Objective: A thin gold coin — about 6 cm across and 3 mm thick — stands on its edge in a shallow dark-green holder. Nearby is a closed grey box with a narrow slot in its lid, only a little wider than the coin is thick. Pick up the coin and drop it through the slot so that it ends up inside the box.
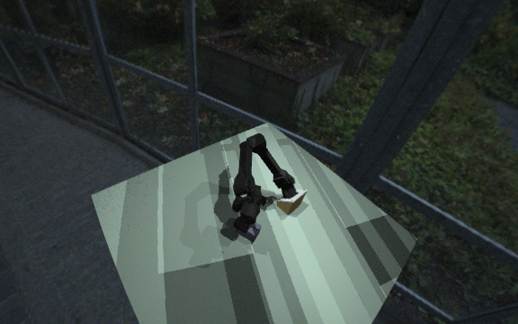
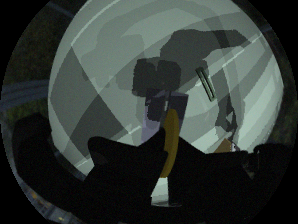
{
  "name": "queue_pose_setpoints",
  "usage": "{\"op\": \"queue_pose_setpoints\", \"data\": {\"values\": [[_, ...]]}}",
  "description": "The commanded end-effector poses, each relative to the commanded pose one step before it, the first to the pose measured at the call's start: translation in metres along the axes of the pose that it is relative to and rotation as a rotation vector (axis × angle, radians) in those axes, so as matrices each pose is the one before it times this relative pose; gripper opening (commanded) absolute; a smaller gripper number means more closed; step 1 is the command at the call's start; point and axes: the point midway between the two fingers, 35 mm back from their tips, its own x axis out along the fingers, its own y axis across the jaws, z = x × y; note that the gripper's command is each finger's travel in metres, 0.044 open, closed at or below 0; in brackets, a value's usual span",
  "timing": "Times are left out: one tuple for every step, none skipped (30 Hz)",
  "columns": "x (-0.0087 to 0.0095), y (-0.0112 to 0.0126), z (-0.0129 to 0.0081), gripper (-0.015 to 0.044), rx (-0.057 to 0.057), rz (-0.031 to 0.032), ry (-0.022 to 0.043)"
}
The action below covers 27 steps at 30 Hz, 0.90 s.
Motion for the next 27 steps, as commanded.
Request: {"op": "queue_pose_setpoints", "data": {"values": [[-0.00004,0.00117,-0.00266,0.0000,0.0022,-0.00096,0.00161],[0.00020,-0.00011,-0.00035,0.0000,-0.0005,0.00000,0.00001],[0.00021,-0.00014,-0.00034,0.0000,-0.0004,0.00000,0.00001],[0.00020,-0.00015,-0.00032,0.0000,-0.0003,0.00000,0.00001],[0.00017,-0.00014,-0.00030,0.0000,-0.0001,0.00000,0.00001],[0.00014,-0.00012,-0.00031,0.0000,0.0001,0.00000,0.00001],[0.00011,-0.00011,-0.00038,0.0000,-0.0001,0.00000,0.00002],[0.00005,-0.00008,-0.00037,0.0000,-0.0001,0.00000,0.00002],[0.00002,-0.00004,-0.00017,0.0000,-0.0001,0.00000,0.00001],[-0.00009,0.00009,-0.00025,0.0000,0.0002,0.00001,0.00002],[-0.00016,0.00017,-0.00024,0.0000,0.0004,0.00001,0.00002],[0.00002,-0.00005,0.00067,0.0005,-0.0008,0.00003,-0.00097],[0.00002,-0.00005,0.00067,0.0000,-0.0008,0.00003,-0.00097],[0.00002,-0.00005,0.00067,0.0000,-0.0008,0.00003,-0.00098],[0.00002,-0.00006,0.00067,0.0000,-0.0008,0.00002,-0.00098],[0.00000,0.00000,0.00000,0.0000,0.0000,0.00000,0.00000],[0.00000,0.00000,0.00000,0.0000,0.0000,0.00000,0.00000],[0.00000,0.00000,0.00000,0.0000,0.0000,0.00000,0.00000],[0.00000,0.00000,0.00000,0.0000,0.0000,0.00000,0.00000],[0.00000,0.00000,0.00000,0.0000,0.0000,0.00000,0.00000],[0.00026,0.00003,-0.00001,0.0000,0.0001,0.00000,-0.00001],[0.00043,0.00004,-0.00001,0.0000,0.0001,0.00000,-0.00002],[0.00063,0.00006,-0.00002,0.0000,0.0002,0.00000,-0.00003],[0.00070,0.00011,-0.00007,0.0000,0.0001,0.00001,-0.00002],[0.00089,0.00015,-0.00010,0.0000,-0.0002,0.00001,-0.00003],[0.00074,0.00012,-0.00010,0.0000,-0.0007,0.00001,-0.00003],[0.00058,0.00007,-0.00007,0.0000,-0.0011,0.00001,-0.00002]]}}
